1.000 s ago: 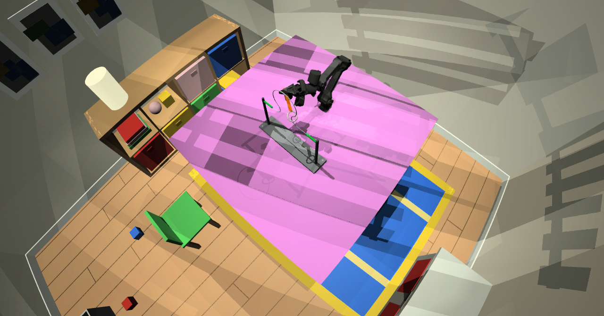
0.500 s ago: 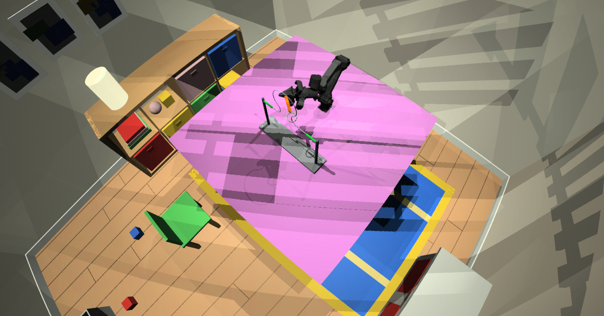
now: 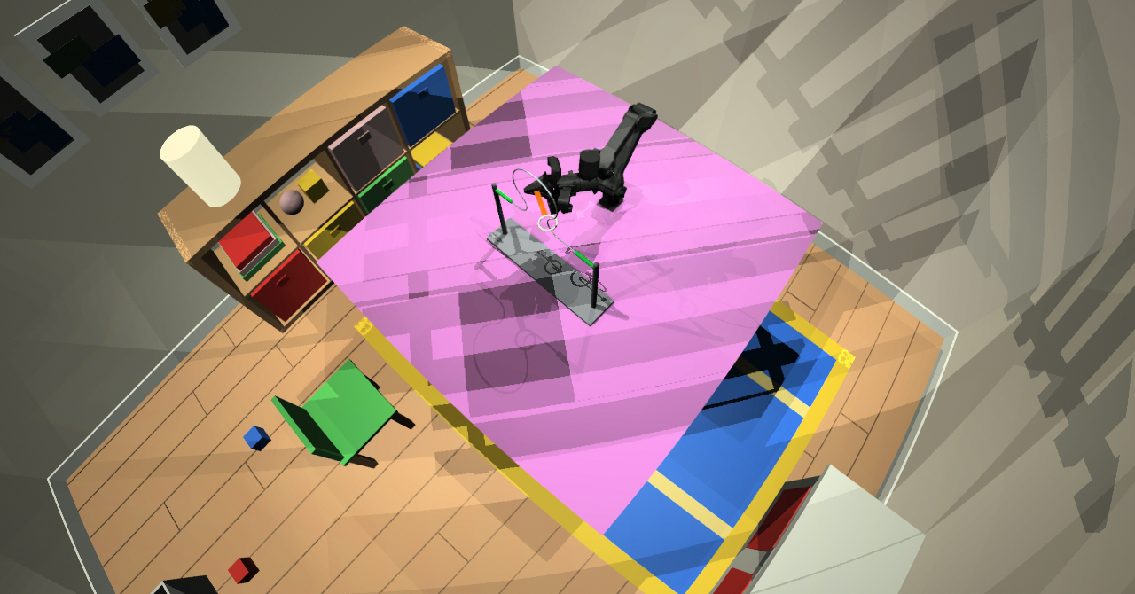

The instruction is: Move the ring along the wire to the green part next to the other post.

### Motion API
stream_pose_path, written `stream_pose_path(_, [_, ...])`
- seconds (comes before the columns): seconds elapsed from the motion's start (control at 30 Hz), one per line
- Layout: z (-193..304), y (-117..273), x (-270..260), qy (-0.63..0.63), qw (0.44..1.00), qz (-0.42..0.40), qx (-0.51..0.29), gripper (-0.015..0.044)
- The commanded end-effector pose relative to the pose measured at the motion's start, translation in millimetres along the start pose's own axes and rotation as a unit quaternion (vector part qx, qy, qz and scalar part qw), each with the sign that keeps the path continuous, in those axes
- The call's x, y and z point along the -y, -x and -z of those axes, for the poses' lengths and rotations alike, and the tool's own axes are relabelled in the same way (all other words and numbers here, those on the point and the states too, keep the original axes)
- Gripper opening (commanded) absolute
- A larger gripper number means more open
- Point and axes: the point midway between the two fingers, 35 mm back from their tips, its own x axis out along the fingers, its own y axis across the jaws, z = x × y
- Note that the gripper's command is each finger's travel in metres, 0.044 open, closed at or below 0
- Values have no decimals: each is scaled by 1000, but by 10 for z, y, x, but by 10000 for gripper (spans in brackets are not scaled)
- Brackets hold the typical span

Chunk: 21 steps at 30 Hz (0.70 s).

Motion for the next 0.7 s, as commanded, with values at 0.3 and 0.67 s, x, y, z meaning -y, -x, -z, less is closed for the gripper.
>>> stream_pose_path(0.3, [-50,83,-489,-132,987,-87,-12,-150])
stream_pose_path(0.67, [-204,132,-863,-248,957,-147,8,-150])
